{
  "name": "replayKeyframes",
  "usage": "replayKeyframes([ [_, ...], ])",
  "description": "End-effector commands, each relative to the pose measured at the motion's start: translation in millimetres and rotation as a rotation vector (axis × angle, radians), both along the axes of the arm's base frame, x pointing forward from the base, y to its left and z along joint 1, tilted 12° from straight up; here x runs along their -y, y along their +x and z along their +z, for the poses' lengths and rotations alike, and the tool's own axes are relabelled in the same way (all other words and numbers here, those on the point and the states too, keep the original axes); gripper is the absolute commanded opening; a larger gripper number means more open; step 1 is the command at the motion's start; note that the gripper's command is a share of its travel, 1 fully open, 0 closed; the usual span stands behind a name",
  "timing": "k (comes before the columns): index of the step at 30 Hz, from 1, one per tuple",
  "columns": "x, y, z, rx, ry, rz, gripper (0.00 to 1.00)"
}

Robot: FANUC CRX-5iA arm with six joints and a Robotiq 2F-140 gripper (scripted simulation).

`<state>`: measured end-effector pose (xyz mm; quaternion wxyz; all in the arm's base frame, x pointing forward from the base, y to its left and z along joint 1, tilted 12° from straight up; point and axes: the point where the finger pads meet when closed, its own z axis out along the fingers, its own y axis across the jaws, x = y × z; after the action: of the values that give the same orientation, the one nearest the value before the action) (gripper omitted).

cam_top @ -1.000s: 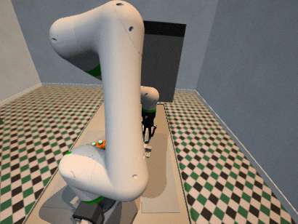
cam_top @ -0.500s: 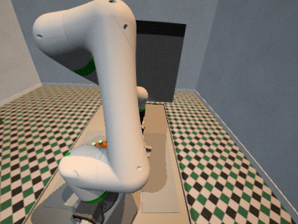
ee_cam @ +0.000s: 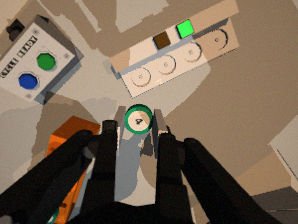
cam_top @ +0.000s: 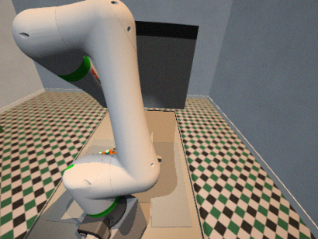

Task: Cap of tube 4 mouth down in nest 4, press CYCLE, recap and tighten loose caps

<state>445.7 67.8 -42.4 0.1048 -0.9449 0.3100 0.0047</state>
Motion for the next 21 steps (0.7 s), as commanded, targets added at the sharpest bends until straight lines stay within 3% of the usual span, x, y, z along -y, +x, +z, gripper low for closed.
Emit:
replayKeyframes([
  [1,-34,-3,7.0,0.001,-0.005,-0.002,0.00],
  [6,-50,-4,10.1,0.001,-0.005,-0.002,0.00],
  [18,-140,-12,27.6,0.001,-0.005,-0.002,0.00],
  [21,-146,-13,28.8,0.001,-0.005,-0.002,0.00],
])
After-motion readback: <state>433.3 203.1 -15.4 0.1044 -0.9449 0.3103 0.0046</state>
